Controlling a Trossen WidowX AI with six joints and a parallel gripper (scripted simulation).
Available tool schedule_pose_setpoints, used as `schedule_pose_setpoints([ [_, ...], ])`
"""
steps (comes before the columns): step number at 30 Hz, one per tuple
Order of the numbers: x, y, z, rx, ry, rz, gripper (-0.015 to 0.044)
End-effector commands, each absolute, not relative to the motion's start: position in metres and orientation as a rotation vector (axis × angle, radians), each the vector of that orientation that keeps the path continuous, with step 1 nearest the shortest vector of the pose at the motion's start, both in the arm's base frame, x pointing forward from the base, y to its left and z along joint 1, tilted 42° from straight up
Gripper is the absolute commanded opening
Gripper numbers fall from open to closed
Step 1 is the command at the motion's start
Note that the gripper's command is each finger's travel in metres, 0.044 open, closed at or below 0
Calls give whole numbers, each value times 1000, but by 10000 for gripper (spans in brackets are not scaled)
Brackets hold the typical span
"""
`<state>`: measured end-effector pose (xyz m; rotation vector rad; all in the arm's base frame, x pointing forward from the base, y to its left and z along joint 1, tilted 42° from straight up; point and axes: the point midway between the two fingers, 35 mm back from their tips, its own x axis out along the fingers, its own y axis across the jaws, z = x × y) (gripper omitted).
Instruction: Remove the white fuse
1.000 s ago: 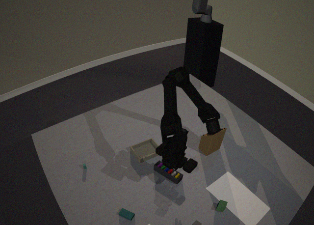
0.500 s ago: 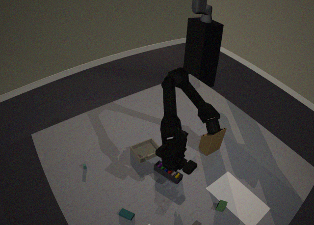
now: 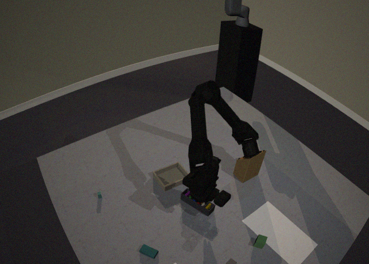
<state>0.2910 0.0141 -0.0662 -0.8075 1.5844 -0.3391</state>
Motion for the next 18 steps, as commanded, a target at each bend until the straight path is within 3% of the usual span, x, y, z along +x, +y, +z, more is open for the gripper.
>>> schedule_pose_setpoints([
  [1, 288, 9, -71, -819, 1595, -338, 74],
  [18, 288, 7, -73, -819, 1595, -338, 74],
])
